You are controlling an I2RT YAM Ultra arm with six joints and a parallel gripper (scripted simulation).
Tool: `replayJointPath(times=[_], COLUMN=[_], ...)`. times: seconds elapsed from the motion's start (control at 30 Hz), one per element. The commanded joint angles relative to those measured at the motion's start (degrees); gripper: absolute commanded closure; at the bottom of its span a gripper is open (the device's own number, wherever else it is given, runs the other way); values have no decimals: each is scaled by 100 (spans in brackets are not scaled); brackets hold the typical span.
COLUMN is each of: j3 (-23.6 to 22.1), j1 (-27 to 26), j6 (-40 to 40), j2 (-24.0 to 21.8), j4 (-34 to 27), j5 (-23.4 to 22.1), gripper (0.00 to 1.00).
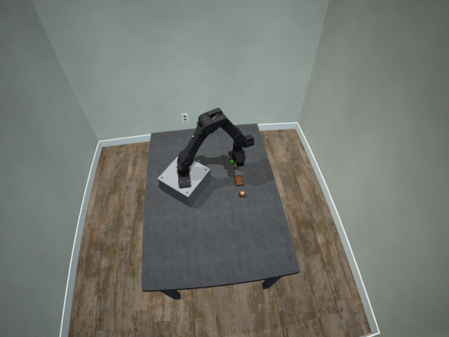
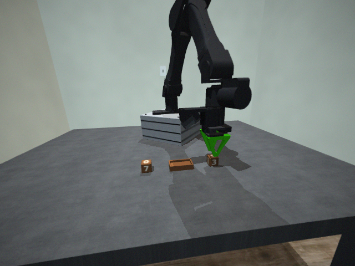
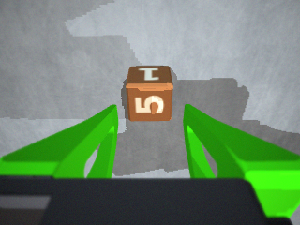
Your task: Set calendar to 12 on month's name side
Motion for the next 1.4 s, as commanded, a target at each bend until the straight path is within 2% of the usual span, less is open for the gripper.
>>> replayJointPath(times=[0.0,0.77,1.37], j3=[14,10,-66], j1=[-2,-2,-12], j6=[-6,-6,-16], j2=[-43,-27,327], j4=[5,25,455], j5=[23,23,23], gripper=[55,55,55])
